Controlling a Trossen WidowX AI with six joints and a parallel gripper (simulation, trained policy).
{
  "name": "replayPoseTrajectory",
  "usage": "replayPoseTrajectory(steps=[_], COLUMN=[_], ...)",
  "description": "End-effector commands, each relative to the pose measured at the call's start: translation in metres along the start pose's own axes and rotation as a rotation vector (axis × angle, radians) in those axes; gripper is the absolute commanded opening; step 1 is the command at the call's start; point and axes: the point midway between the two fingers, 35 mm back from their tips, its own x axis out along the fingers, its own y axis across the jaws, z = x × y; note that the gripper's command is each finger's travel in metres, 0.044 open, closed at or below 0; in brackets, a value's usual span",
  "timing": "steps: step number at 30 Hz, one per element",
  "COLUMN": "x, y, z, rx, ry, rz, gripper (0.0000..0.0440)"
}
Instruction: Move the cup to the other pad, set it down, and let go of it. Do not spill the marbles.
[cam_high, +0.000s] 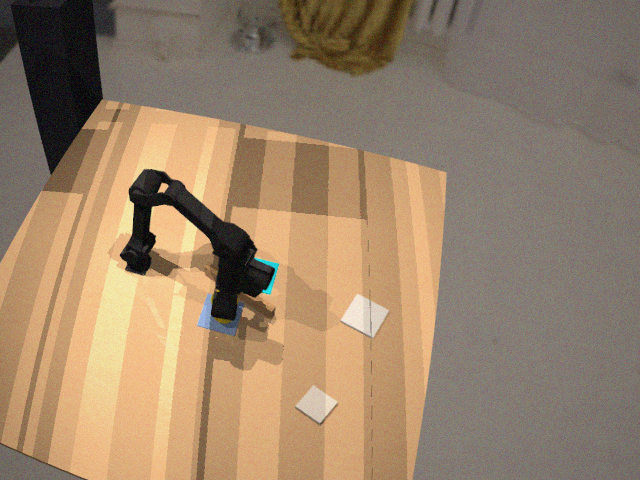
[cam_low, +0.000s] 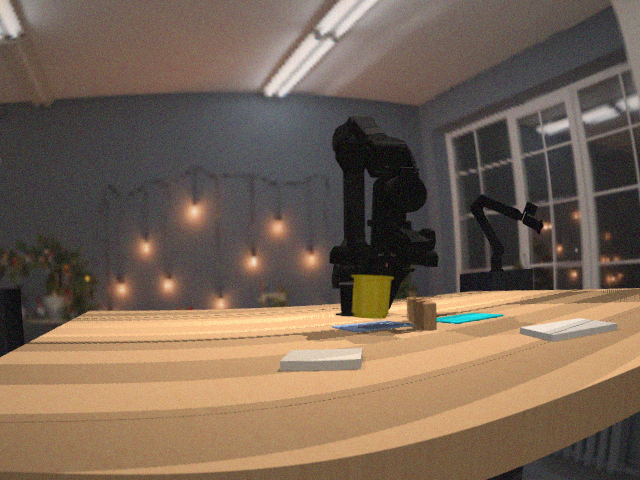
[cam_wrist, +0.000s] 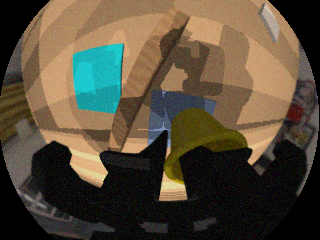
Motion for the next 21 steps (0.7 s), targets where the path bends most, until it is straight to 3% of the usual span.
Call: replayPoseTrajectory(steps=[1, 21], x=[-0.012, -0.059], y=[0.001, 0.031], z=[0.006, 0.042], rx=[-0.024, -0.079], ry=[-0.026, -0.134], rz=[0.003, -0.014], gripper=[0.0009, 0.0008])
